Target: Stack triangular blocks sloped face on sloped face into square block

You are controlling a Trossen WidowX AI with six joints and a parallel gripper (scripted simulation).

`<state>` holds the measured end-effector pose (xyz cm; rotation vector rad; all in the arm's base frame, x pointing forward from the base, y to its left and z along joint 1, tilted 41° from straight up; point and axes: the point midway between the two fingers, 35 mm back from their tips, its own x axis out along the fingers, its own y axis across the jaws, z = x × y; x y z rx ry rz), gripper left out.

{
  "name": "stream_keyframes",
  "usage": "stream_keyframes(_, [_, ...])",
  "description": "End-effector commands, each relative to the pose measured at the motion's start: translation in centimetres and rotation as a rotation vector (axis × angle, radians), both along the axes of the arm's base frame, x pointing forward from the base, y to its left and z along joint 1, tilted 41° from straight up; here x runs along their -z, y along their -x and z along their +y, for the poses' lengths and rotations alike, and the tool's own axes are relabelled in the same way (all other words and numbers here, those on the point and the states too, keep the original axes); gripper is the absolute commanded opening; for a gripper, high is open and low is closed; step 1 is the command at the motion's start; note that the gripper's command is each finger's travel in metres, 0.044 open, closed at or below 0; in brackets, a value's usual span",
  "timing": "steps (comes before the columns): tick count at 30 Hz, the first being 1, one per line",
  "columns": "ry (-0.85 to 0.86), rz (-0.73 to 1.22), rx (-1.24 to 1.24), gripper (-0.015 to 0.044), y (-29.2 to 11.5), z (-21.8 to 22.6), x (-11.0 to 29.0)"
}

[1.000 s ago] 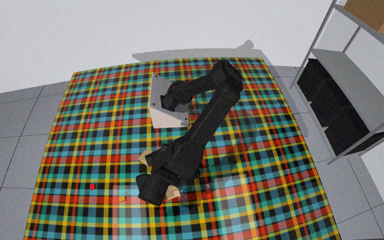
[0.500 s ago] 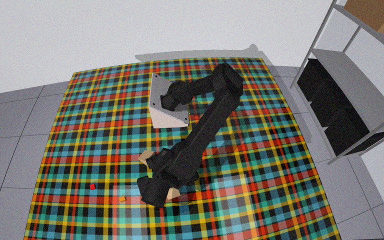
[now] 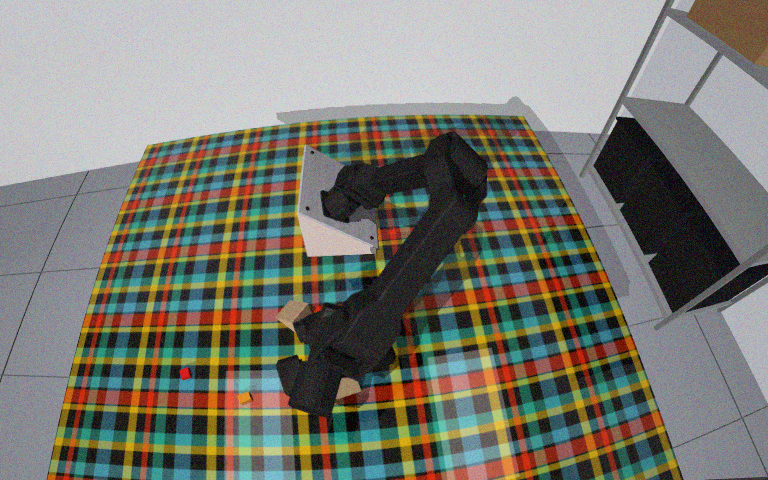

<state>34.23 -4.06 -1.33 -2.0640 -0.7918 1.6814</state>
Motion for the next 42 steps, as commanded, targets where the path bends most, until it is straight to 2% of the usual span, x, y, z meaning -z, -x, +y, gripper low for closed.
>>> stream_keyframes(1, [-0.01,0.007,0.002,0.044,0.2,0.6,0.5])
stream_keyframes(18, [-0.014,0.007,0.003,0.044,0.4,2.1,2.5])
stream_keyframes(25, [-0.014,0.007,0.003,0.0256,0.4,2.1,2.5])
stream_keyframes(34, [-0.014,0.007,0.003,0.0196,0.4,2.1,2.5])
stream_keyframes(41, [-0.011,0.007,0.002,0.0012,0.5,1.5,1.7])
stream_keyframes(42, [-0.01,0.006,0.001,0.0,0.5,1.2,1.4])
